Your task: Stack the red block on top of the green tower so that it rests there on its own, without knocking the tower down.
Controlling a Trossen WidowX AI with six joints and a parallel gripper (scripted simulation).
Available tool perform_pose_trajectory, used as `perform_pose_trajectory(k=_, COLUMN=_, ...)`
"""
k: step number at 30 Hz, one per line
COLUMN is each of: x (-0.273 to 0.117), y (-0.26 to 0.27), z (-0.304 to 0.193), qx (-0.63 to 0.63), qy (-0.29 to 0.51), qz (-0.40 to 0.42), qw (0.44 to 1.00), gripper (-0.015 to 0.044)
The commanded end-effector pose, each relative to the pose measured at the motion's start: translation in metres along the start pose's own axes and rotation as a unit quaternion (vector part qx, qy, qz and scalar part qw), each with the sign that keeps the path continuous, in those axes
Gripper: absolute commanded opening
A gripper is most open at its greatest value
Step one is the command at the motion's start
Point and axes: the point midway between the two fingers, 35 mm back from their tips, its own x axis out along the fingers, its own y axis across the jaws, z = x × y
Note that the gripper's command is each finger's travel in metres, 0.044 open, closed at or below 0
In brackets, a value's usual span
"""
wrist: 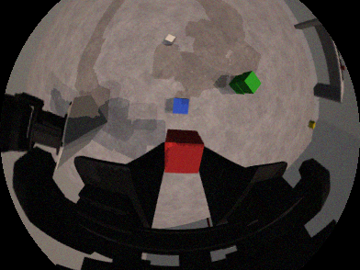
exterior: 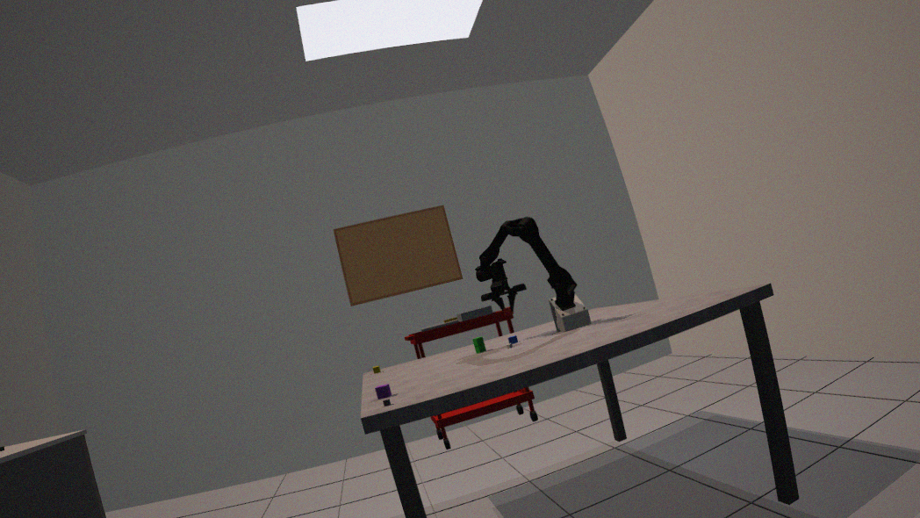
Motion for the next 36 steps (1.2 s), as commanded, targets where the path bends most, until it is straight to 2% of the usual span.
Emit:
perform_pose_trajectory(k=1, x=-0.004, y=-0.015, z=0.007, qx=0.000, qy=0.001, qz=-0.004, qw=1.000, gripper=0.0000)
perform_pose_trajectory(k=36, x=-0.002, y=-0.121, z=0.101, qx=-0.005, qy=-0.005, qz=-0.005, qw=1.000, gripper=0.0000)
